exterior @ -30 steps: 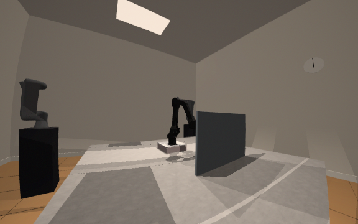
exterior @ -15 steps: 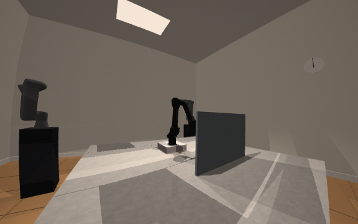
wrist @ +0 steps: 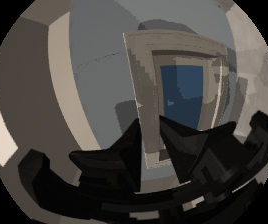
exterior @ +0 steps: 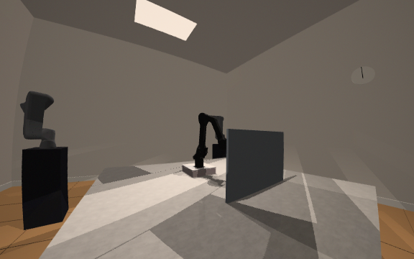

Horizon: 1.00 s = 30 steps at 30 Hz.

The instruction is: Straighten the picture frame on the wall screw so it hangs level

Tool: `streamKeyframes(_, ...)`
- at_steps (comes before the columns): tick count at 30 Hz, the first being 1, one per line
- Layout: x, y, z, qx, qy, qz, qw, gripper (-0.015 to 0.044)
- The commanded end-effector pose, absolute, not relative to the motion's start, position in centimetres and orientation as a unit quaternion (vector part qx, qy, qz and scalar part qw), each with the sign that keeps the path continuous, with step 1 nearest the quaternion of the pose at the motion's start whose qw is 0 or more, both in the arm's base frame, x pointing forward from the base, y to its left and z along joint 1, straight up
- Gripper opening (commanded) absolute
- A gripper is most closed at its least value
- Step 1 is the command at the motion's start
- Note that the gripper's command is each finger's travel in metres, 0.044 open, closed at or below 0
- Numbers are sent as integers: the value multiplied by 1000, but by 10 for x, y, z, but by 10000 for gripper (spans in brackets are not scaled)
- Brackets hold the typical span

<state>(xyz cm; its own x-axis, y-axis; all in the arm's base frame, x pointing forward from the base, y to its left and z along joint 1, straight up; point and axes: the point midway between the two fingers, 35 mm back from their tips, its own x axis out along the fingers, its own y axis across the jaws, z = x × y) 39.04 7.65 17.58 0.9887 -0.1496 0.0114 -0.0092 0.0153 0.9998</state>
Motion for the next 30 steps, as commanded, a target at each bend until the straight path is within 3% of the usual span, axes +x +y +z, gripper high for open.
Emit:
streamKeyframes(1,390,76,176,711,-57,-49,699,0)
streamKeyframes(5,390,76,176,715,-57,-48,695,0)
streamKeyframes(15,390,76,176,711,-57,-49,700,260)
streamKeyframes(19,388,77,176,707,-57,-49,703,260)
streamKeyframes(26,300,92,171,551,-43,-59,832,260)
streamKeyframes(30,291,91,170,533,-41,-60,843,260)
